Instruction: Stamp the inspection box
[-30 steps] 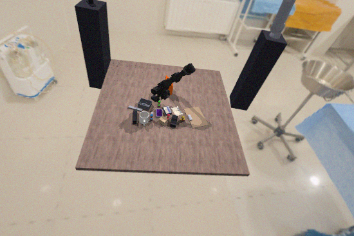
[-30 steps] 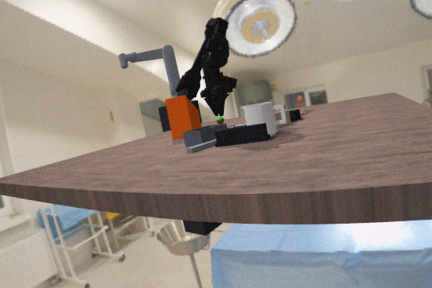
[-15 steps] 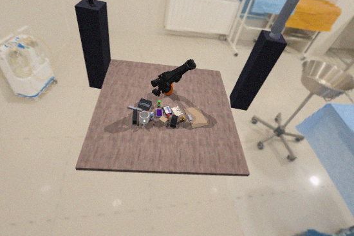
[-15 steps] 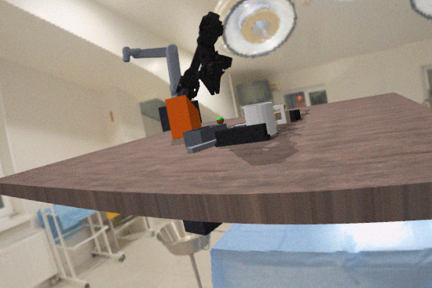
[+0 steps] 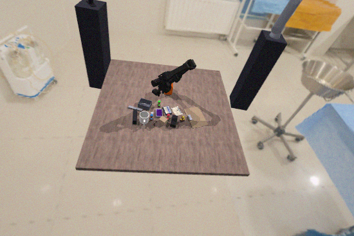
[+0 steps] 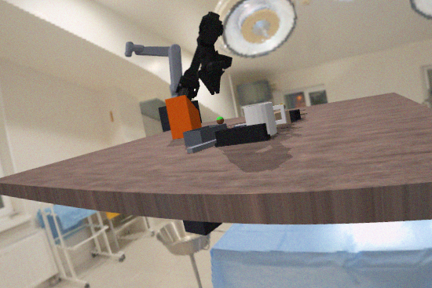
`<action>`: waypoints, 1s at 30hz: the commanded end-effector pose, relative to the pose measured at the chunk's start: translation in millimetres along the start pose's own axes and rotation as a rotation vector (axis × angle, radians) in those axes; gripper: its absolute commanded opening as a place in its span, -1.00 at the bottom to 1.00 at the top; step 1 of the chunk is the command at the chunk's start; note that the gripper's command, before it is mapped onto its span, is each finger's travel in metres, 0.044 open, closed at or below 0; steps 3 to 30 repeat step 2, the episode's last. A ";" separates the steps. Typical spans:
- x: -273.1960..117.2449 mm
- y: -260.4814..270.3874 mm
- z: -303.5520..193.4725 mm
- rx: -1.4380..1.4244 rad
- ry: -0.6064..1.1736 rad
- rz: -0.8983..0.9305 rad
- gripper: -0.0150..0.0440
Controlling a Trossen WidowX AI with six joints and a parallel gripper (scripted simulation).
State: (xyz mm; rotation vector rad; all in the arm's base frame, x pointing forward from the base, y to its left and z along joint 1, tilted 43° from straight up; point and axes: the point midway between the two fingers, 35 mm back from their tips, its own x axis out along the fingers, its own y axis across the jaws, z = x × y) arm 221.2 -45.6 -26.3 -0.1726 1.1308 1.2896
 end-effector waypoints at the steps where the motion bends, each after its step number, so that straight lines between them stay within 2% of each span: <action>1: 0.0 0.0 0.0 0.000 0.000 0.000 0.36; 30: 0.0 0.0 0.0 0.000 0.000 0.000 0.36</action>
